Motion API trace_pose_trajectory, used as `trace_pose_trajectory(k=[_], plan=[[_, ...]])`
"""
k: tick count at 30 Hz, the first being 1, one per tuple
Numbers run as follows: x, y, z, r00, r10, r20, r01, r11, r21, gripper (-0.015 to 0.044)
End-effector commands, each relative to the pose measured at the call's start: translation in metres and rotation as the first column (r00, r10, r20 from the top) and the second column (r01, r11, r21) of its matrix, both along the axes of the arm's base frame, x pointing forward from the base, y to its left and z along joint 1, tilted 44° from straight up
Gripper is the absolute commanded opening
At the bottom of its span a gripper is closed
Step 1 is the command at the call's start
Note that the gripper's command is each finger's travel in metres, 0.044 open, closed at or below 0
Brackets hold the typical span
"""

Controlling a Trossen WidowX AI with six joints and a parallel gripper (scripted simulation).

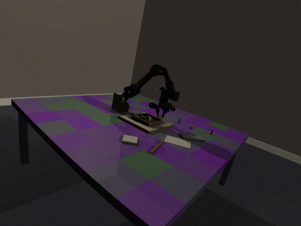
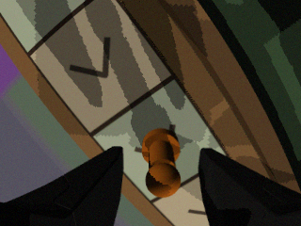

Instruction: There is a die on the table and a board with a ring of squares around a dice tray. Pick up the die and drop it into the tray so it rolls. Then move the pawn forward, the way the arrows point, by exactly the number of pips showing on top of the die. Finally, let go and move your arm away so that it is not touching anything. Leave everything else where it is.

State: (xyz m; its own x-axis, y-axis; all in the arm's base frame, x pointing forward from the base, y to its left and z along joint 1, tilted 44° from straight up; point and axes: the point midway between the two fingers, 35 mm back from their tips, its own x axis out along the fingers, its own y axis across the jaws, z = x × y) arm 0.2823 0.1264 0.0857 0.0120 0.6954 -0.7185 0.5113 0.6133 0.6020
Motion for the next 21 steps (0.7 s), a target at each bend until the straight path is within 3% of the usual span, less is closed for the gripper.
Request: trace_pose_trajectory(k=[1, 5, 8, 13, 21], plan=[[0.0, -0.002, 0.002, 1.0, 0.001, 0.001, -0.001, 1.0, -0.001, 0.0263], [0.0, -0.033, 0.033, 1.0, -0.001, -0.002, 0.001, 1.0, -0.002, 0.0367], [0.0, -0.035, 0.036, 1.0, -0.001, -0.002, 0.001, 1.0, -0.001, 0.044], [-0.002, -0.047, 0.036, 1.0, 0.015, 0.018, -0.015, 1.0, -0.011, 0.044], [-0.049, -0.136, 0.012, 0.943, 0.252, 0.216, -0.236, 0.967, -0.094, 0.044]])
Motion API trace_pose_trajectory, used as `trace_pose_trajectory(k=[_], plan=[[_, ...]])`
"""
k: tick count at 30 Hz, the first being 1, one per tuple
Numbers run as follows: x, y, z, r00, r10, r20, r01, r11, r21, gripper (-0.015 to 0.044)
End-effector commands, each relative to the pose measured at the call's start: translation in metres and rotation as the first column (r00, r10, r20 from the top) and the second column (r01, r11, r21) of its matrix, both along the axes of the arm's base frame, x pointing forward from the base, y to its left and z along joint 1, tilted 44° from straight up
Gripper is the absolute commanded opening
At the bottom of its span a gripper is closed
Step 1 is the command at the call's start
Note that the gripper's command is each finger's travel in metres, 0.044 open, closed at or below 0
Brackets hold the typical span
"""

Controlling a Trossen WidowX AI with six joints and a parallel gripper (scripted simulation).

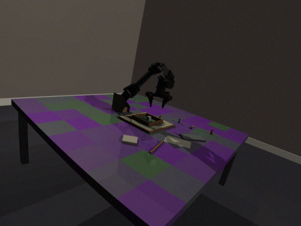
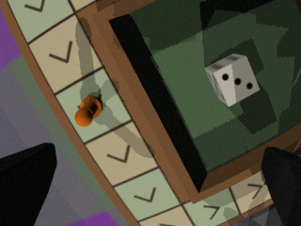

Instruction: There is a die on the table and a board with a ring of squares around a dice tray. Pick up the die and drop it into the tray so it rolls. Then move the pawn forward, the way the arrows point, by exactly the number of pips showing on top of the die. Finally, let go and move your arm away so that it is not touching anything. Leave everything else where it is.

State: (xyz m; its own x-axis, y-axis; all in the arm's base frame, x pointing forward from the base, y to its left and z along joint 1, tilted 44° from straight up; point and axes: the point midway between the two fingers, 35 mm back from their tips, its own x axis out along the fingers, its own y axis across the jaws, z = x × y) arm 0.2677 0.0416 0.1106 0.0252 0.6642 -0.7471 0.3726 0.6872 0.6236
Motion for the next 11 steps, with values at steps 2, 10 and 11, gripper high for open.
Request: trace_pose_trajectory(k=[2, 10, 11], plan=[[-0.045, -0.061, -0.015, 0.972, 0.187, 0.141, -0.183, 0.982, -0.036, 0.044], [-0.086, -0.091, -0.019, 0.906, 0.327, 0.268, -0.33, 0.943, -0.037, 0.044], [-0.092, -0.093, -0.019, 0.895, 0.343, 0.286, -0.348, 0.937, -0.037, 0.044]])
